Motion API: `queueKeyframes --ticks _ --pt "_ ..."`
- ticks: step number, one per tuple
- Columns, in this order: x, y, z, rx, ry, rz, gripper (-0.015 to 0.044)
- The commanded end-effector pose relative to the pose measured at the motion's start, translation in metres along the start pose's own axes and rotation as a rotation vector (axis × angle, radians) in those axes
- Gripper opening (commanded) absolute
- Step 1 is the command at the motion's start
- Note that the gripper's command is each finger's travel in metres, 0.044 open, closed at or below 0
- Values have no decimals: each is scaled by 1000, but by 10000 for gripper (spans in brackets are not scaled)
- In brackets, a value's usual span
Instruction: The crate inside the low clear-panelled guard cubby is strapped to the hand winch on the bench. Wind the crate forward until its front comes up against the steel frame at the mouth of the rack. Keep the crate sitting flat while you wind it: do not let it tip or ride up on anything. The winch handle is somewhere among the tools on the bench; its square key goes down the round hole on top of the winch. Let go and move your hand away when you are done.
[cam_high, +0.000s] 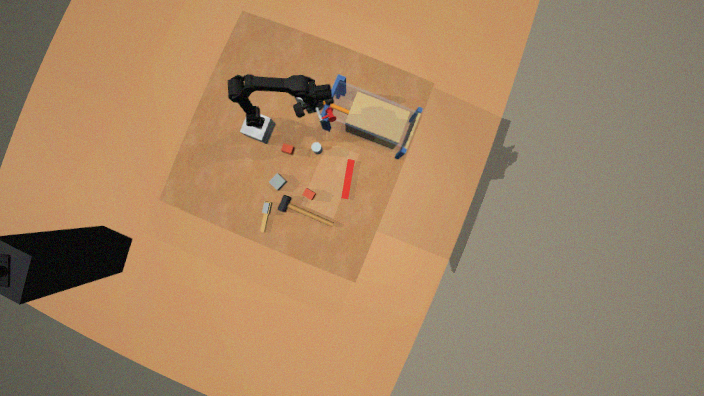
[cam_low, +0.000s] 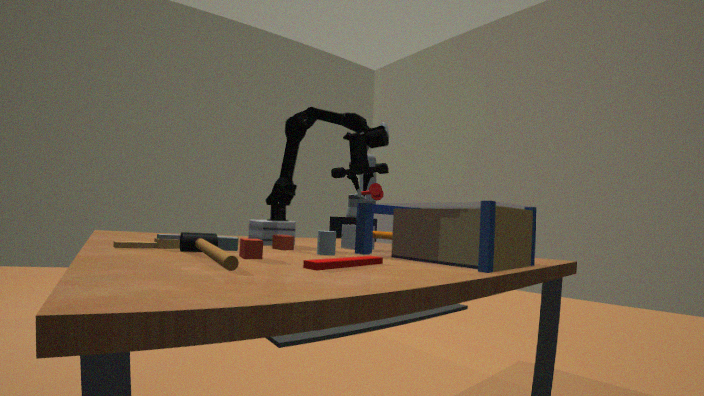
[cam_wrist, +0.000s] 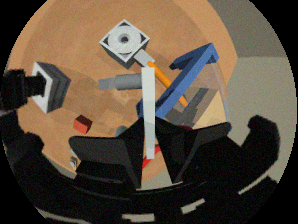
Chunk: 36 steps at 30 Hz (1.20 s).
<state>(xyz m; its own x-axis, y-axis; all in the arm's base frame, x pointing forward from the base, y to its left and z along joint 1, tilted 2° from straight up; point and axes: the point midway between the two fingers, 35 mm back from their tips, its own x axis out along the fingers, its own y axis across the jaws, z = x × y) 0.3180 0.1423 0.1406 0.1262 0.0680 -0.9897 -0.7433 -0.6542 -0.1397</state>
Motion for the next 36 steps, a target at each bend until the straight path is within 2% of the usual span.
queueKeyframes --ticks 1,29,36 --pt "0 1 23 -93 -19 7 0" --pt "19 36 163 -875 -62 116 0" --pt "18 35 166 -874 -75 92 0"
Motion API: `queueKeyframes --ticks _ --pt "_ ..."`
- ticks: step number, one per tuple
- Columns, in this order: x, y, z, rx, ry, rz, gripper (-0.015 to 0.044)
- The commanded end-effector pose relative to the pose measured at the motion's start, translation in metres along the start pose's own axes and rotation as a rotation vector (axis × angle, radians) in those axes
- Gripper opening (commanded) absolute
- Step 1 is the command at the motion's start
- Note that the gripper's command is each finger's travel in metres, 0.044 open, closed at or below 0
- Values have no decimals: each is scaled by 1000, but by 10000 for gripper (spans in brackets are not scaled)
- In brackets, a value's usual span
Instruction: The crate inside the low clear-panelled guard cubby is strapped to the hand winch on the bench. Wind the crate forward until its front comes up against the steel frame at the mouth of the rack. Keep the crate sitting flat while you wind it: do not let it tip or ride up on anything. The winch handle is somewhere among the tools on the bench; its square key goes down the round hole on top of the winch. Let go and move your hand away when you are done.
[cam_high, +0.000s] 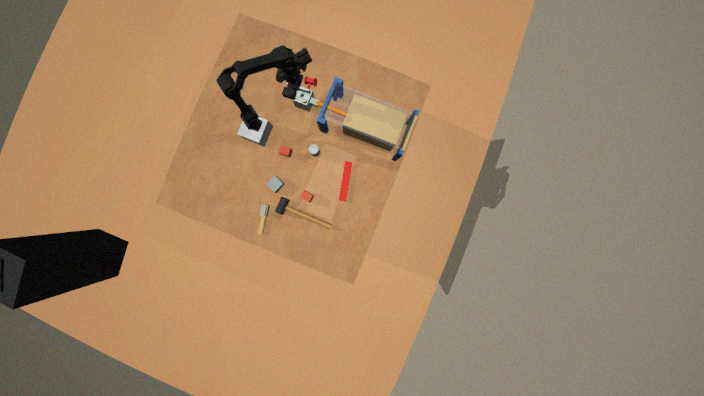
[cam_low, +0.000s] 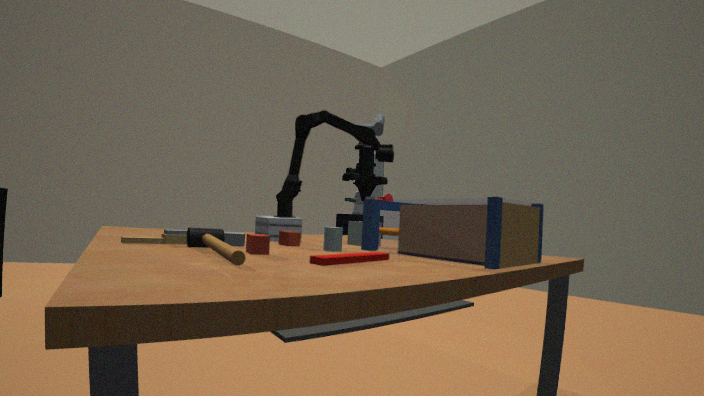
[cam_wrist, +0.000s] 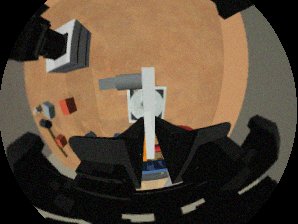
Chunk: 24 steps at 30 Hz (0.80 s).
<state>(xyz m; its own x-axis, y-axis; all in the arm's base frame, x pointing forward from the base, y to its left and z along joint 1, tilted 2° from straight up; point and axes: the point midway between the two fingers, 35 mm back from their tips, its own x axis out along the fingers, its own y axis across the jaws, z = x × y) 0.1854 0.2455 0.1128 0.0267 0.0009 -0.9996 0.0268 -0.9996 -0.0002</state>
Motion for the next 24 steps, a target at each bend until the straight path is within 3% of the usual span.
queueKeyframes --ticks 1,24 --pt "0 0 0 3 -2 -26 0" --pt "0 0 -1 2 -8 -410 0"
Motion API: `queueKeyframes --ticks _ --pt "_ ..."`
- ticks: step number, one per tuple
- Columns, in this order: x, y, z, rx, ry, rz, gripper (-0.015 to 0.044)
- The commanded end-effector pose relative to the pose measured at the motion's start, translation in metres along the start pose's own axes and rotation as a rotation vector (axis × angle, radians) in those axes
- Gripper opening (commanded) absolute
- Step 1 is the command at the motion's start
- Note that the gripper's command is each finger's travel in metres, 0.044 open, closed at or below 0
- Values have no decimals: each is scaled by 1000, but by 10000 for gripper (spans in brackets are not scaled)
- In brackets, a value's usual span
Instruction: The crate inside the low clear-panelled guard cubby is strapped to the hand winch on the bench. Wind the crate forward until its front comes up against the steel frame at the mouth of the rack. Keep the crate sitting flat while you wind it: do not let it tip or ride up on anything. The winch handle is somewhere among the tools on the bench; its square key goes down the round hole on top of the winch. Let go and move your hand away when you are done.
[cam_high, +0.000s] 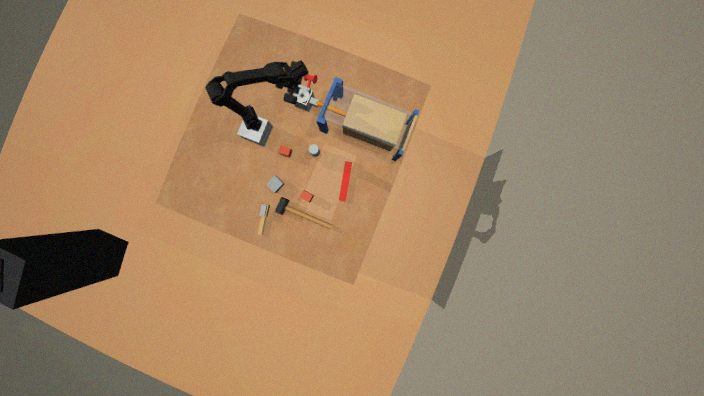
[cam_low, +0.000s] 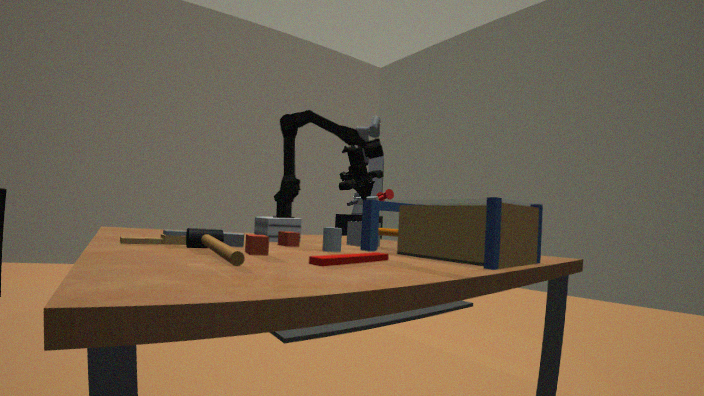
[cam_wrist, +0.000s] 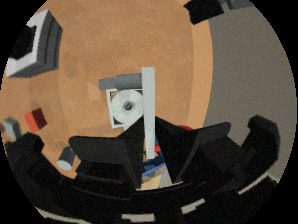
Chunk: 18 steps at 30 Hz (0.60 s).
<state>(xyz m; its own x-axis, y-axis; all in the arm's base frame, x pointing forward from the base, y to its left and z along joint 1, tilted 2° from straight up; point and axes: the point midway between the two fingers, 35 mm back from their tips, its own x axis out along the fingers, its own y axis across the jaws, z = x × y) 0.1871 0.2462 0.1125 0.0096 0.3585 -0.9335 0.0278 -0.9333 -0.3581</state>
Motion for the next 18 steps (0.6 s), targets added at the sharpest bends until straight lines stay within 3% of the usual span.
queueKeyframes --ticks 1,18 --pt "-1 0 1 -3 -3 -61 0" --pt "0 1 1 -3 -8 -340 0"
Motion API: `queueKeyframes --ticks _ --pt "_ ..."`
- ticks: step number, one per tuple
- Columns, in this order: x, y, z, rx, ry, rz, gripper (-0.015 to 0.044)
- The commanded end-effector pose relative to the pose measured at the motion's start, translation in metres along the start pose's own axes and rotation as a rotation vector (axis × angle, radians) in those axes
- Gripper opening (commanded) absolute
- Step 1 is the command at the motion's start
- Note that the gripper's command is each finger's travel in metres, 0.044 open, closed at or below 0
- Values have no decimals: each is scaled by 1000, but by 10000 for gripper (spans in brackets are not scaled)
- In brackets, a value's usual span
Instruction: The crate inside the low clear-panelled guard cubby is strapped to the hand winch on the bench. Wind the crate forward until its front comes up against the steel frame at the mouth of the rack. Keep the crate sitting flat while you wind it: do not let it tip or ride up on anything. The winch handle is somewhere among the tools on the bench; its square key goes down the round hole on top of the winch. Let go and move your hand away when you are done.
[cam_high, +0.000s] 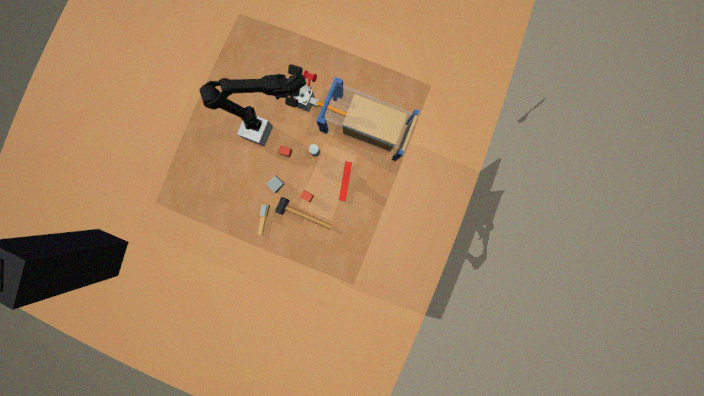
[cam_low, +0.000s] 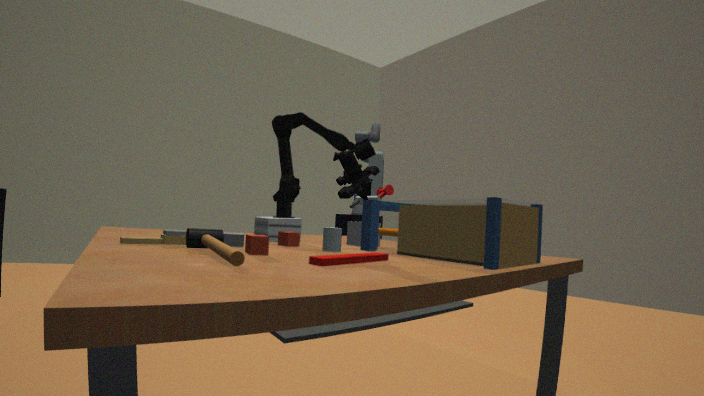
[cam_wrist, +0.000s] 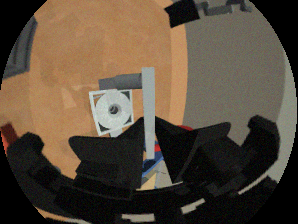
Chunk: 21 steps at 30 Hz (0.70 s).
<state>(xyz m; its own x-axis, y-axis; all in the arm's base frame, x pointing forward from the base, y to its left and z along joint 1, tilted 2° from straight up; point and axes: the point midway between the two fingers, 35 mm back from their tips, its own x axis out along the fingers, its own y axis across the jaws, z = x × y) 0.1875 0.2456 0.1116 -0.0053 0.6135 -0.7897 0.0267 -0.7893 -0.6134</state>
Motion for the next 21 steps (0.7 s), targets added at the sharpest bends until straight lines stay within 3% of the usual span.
queueKeyframes --ticks 1,21 --pt "-1 0 1 -5 -3 -63 0" --pt "-1 1 1 -5 -11 -392 0"
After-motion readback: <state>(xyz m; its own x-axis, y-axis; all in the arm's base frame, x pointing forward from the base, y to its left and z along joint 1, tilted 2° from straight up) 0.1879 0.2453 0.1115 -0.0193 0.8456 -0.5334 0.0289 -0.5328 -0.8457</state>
